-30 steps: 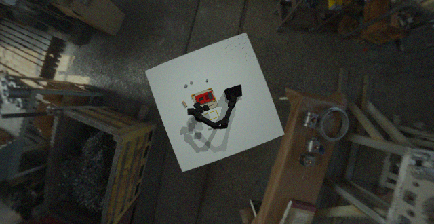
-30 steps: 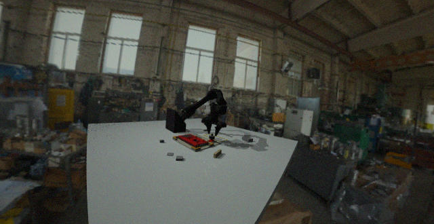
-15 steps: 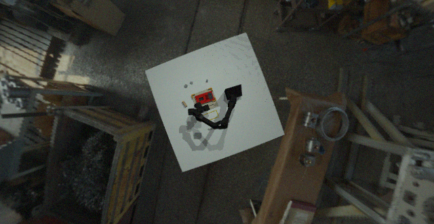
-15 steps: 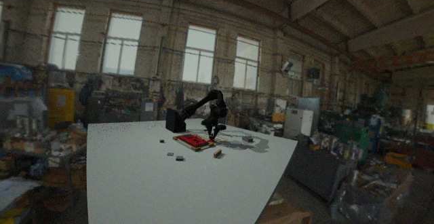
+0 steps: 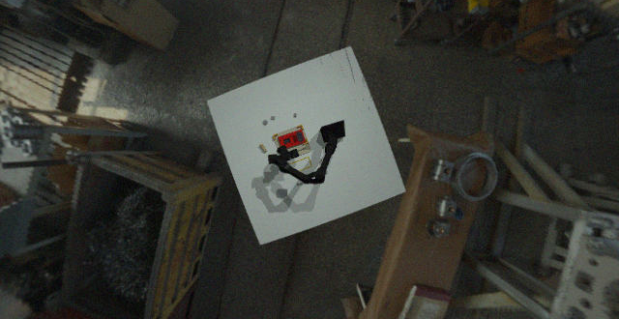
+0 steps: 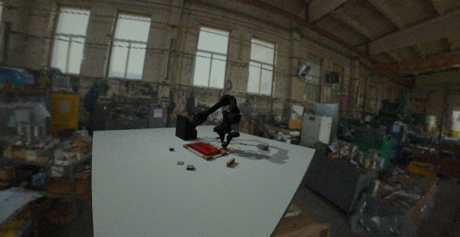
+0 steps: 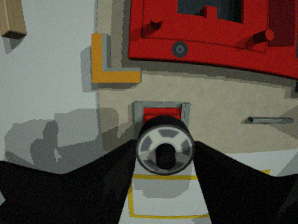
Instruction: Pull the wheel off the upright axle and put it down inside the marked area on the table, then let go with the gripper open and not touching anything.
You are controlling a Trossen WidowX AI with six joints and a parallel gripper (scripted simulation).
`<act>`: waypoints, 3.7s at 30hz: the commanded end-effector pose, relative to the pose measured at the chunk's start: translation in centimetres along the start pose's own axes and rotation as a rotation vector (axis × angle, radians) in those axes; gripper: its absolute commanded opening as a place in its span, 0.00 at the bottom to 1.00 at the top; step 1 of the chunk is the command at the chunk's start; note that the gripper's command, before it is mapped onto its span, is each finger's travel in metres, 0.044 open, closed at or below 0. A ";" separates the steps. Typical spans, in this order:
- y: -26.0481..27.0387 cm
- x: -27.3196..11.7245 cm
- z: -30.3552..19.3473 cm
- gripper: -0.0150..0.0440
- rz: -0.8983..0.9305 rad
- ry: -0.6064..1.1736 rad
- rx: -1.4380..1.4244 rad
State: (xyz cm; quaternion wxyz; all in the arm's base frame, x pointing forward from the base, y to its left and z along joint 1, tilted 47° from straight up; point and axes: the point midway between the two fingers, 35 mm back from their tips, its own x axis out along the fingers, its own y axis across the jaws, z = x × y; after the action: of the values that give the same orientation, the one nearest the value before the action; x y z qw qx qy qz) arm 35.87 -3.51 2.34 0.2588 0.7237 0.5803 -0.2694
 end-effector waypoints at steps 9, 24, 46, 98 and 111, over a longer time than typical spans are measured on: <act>0.0 -0.5 0.0 0.25 0.002 -0.001 -0.004; 0.1 -1.0 0.0 0.25 0.003 -0.001 -0.003; 0.1 -1.7 0.0 0.25 0.005 0.000 -0.001; 0.0 -3.4 0.0 0.25 0.009 0.002 0.003; -0.3 -6.0 -0.2 0.25 0.006 0.008 0.013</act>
State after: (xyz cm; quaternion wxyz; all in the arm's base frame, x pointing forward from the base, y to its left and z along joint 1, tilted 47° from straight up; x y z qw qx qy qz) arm 34.53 -7.97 6.61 0.2546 0.7296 0.5749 -0.2689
